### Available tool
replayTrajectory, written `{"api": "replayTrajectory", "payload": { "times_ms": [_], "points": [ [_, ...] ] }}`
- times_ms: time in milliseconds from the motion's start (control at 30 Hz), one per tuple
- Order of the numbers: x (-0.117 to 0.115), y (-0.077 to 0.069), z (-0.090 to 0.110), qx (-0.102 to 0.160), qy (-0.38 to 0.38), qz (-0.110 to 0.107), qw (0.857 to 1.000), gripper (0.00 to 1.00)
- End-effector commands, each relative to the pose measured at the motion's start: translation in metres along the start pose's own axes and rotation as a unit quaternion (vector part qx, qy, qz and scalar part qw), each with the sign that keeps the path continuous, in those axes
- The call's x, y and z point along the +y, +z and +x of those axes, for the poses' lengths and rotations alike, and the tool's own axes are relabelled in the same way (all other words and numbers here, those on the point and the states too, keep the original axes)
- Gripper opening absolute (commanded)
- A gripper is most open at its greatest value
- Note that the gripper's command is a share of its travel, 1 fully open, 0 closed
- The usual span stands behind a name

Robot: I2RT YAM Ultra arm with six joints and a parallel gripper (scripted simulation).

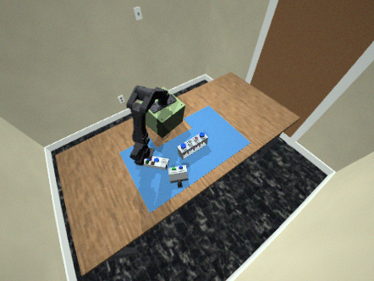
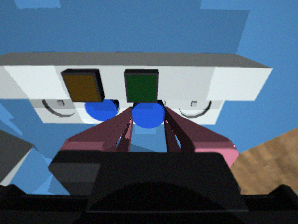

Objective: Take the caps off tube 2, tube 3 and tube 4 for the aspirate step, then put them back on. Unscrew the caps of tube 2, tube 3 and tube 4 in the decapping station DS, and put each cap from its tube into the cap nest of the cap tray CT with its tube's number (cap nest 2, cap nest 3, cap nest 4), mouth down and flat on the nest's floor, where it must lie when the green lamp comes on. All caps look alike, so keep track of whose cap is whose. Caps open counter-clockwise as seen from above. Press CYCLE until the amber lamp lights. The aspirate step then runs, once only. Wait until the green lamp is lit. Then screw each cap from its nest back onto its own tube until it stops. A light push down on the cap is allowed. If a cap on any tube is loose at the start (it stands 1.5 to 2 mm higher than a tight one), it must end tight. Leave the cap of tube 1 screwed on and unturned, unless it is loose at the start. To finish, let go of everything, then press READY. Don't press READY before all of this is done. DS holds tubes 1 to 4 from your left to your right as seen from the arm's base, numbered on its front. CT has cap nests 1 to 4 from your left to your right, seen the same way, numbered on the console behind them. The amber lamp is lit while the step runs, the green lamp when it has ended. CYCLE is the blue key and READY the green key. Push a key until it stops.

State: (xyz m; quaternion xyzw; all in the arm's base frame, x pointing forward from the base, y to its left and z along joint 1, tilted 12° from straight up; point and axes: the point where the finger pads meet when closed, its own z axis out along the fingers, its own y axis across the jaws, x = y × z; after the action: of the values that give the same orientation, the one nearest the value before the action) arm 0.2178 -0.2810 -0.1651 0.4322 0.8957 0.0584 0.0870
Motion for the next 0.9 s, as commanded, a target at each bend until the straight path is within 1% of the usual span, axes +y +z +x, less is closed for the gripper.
{"api": "replayTrajectory", "payload": {
  "times_ms": [0, 367, 867],
  "points": [
    [-0.0028, -0.0028, -0.0043, -0.008, 0.002, 0.001, 1.0, 0.0],
    [-0.0029, -0.0024, -0.0035, -0.008, 0.002, 0.001, 1.0, 0.0],
    [-0.0027, 0.0042, -0.0035, -0.008, 0.002, 0.001, 1.0, 0.0]
  ]
}}
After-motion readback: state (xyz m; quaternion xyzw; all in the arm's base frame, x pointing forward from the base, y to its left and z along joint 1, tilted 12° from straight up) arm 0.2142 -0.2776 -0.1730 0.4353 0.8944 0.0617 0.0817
